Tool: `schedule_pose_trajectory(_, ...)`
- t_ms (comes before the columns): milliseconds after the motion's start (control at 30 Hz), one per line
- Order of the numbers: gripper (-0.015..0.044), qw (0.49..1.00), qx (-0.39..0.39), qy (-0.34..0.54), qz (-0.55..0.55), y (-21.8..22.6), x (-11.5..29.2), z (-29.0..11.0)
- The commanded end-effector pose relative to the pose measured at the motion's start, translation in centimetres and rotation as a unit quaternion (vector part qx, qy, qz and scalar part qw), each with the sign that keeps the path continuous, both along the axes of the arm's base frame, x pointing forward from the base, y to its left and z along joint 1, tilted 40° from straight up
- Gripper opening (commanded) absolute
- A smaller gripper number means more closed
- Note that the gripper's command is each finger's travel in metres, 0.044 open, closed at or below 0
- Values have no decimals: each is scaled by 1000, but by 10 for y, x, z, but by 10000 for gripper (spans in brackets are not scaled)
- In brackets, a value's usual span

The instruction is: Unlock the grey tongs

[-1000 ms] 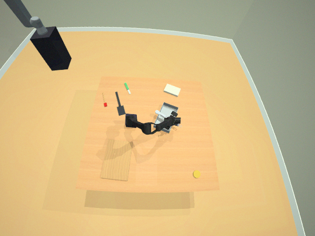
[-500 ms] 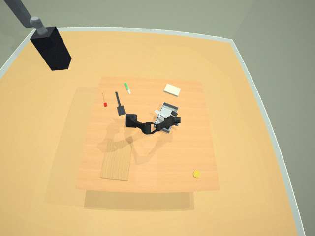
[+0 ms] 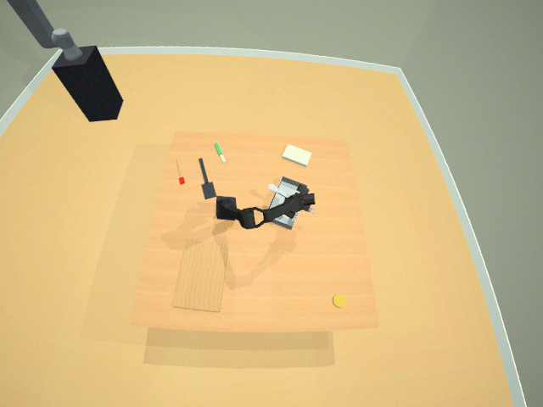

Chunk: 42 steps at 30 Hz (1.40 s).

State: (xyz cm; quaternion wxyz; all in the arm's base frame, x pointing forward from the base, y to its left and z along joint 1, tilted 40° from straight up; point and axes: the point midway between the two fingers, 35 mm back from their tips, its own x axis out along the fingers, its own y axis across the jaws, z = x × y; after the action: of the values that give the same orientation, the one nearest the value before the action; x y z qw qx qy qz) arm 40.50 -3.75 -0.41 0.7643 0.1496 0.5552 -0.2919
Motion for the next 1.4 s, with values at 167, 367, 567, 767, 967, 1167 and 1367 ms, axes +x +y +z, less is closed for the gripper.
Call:
schedule_pose_trajectory(167,-150,1000,-14,16,-15,2,1,-1)
schedule_pose_trajectory(367,-150,997,-45,48,-37,2,1,-5)
schedule_pose_trajectory(567,-150,992,-79,77,-56,3,1,-7)
schedule_pose_trajectory(767,-150,985,-116,102,-71,4,1,-9)
schedule_pose_trajectory(967,-150,977,-156,124,-82,6,2,-9)
schedule_pose_trajectory(1167,-150,967,-193,139,-89,7,3,-8)
schedule_pose_trajectory(1367,-150,967,-194,139,-89,7,3,-8)
